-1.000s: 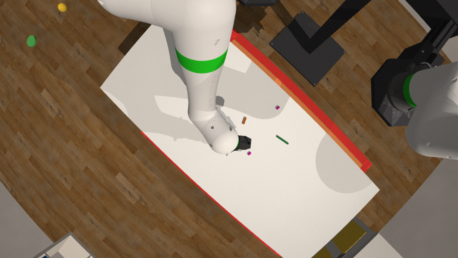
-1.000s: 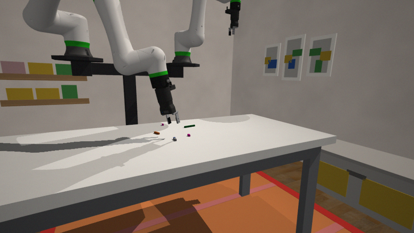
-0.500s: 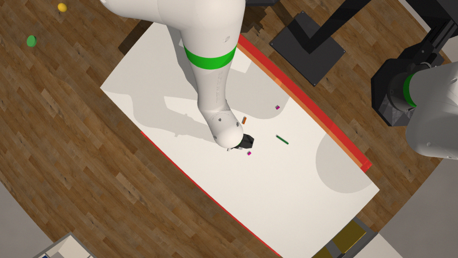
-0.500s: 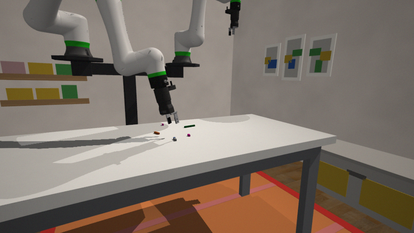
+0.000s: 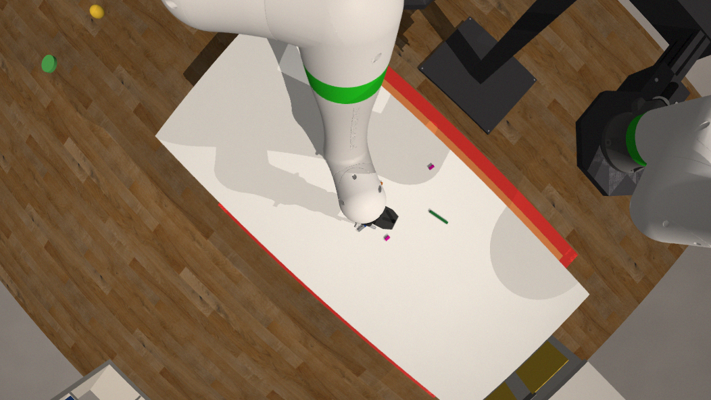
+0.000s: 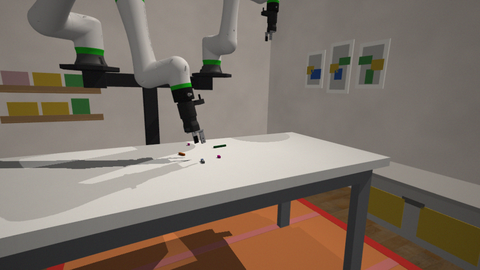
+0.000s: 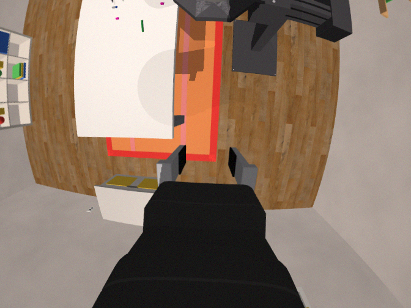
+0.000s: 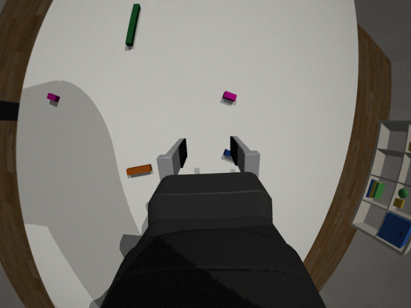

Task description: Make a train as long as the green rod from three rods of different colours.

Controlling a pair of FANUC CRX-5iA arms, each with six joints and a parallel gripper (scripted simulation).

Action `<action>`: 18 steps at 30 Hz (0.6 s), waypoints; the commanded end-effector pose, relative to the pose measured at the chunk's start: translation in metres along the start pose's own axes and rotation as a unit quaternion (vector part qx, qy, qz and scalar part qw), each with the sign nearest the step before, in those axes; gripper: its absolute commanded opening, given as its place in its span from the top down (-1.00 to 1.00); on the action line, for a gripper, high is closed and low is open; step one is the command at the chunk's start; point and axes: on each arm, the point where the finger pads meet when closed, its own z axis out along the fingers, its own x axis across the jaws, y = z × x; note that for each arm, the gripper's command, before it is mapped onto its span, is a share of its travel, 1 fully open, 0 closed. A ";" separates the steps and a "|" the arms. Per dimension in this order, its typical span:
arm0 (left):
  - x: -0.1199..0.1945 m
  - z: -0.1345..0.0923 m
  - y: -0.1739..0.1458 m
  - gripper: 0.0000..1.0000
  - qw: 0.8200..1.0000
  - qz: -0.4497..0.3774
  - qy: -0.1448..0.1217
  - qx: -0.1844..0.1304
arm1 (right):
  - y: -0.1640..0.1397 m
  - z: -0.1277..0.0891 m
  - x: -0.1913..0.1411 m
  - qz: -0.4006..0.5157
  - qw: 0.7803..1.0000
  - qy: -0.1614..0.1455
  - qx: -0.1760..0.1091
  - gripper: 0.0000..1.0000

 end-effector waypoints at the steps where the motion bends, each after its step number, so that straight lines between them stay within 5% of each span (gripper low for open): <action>1: 0.000 -0.001 0.000 -1.00 1.000 0.000 0.000 -0.001 | -0.002 -0.001 -0.003 0.050 0.992 -0.083 -0.078 -1.00; 18: 0.000 -0.001 0.000 -1.00 1.000 0.000 0.000 -0.001 | 0.001 -0.002 -0.025 0.225 0.968 -0.068 -0.092 -1.00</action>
